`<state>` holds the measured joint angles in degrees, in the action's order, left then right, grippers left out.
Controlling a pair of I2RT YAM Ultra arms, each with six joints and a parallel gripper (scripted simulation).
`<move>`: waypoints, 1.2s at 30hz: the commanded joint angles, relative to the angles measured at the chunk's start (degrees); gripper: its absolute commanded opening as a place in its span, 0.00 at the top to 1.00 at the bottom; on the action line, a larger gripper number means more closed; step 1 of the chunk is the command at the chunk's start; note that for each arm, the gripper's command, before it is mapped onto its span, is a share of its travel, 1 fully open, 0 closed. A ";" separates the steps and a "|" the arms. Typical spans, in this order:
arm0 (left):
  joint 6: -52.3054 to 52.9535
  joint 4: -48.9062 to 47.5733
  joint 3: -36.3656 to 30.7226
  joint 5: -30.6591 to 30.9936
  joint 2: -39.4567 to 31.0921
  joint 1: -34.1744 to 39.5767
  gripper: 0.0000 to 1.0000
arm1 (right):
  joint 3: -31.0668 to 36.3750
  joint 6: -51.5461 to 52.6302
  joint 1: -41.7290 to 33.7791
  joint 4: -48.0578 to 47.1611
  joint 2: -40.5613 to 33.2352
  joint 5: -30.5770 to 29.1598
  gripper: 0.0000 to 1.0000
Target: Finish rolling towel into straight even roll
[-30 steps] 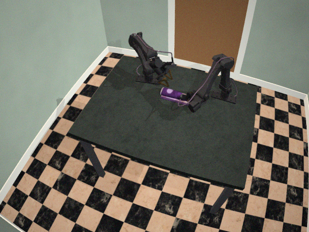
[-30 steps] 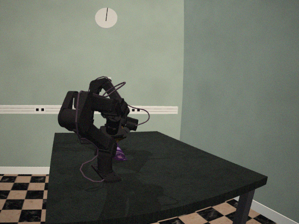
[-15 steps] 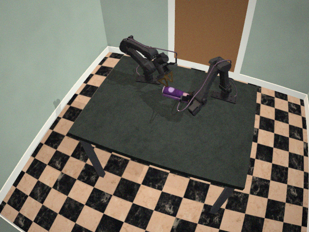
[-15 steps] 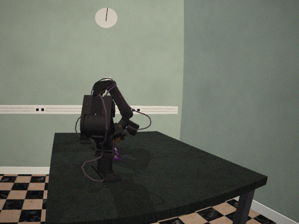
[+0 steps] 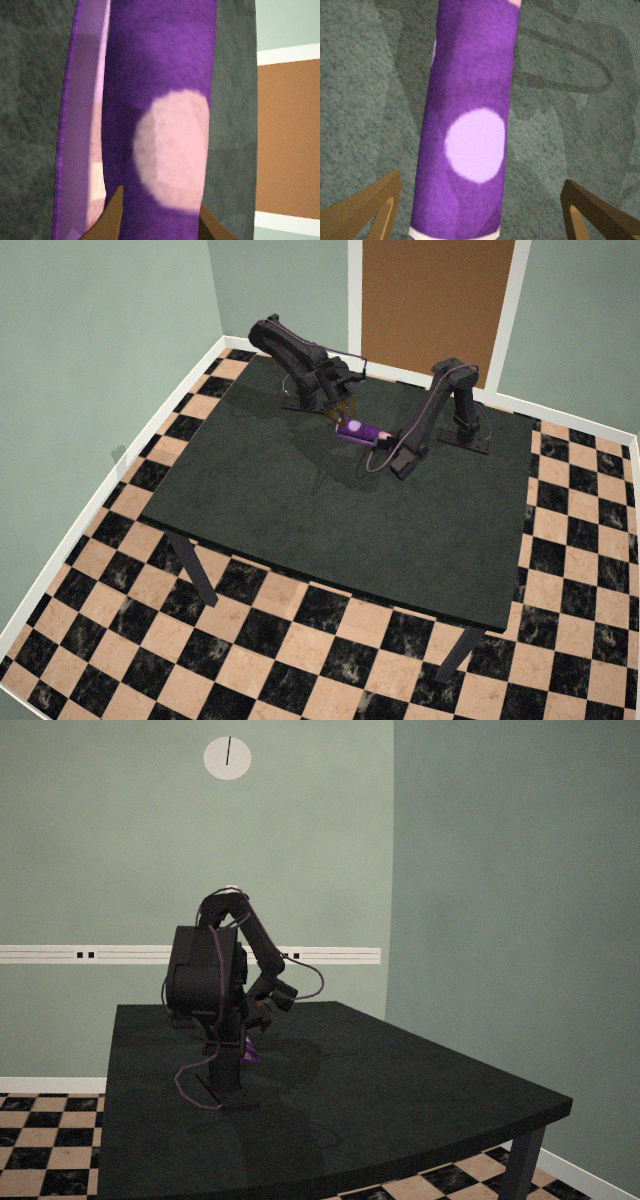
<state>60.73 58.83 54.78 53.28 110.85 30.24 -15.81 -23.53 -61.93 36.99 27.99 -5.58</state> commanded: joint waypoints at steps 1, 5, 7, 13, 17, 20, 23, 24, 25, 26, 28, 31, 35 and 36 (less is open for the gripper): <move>0.71 -0.42 1.08 -0.94 0.94 -0.62 0.70 | 3.73 1.05 -1.23 -4.18 -2.05 -0.92 0.02; 0.71 -0.42 1.08 -0.94 0.94 -0.62 0.70 | 5.92 1.65 -1.99 -6.24 -2.23 -1.48 0.02; 0.71 -0.42 1.08 -0.94 0.94 -0.62 0.70 | 7.54 2.01 -2.45 -7.86 -2.17 -1.79 0.02; 0.71 -0.42 1.08 -0.94 0.94 -0.62 0.70 | 7.90 2.10 -2.62 -11.97 1.45 -2.07 0.02; 0.71 -0.42 1.08 -0.94 0.94 -0.62 0.70 | 8.00 2.03 -2.54 -13.06 2.46 -2.05 0.19; 0.71 -0.42 1.08 -0.94 0.94 -0.62 0.70 | 8.01 2.03 -2.53 -13.27 2.67 -2.05 0.28; 0.71 -0.42 1.08 -0.94 0.94 -0.62 0.70 | 8.02 2.02 -2.53 -13.40 2.79 -2.06 0.36; 0.71 -0.42 1.08 -0.94 0.94 -0.62 0.70 | 8.02 2.02 -2.53 -13.41 2.80 -2.06 0.40; 0.71 -0.42 1.08 -0.94 0.94 -0.62 0.70 | 8.02 2.02 -2.53 -13.41 2.80 -2.06 0.45; 0.71 -0.42 1.08 -0.94 0.94 -0.62 0.70 | 8.02 2.02 -2.53 -13.41 2.80 -2.06 0.49; 0.71 -0.42 1.08 -0.94 0.94 -0.62 0.70 | 8.02 2.02 -2.53 -13.42 2.81 -2.06 0.54; 0.71 -0.42 1.08 -0.94 0.94 -0.62 0.70 | 8.02 2.02 -2.53 -13.42 2.81 -2.06 0.57; 0.71 -0.42 1.08 -0.94 0.94 -0.62 0.70 | 8.02 2.02 -2.53 -13.42 2.81 -2.06 0.62; 0.71 -0.42 1.08 -0.94 0.94 -0.62 0.70 | 8.02 2.02 -2.53 -13.42 2.81 -2.06 0.63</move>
<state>60.73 58.83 54.78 53.28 110.85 30.24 -8.08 -21.93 -64.20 24.75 29.91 -7.18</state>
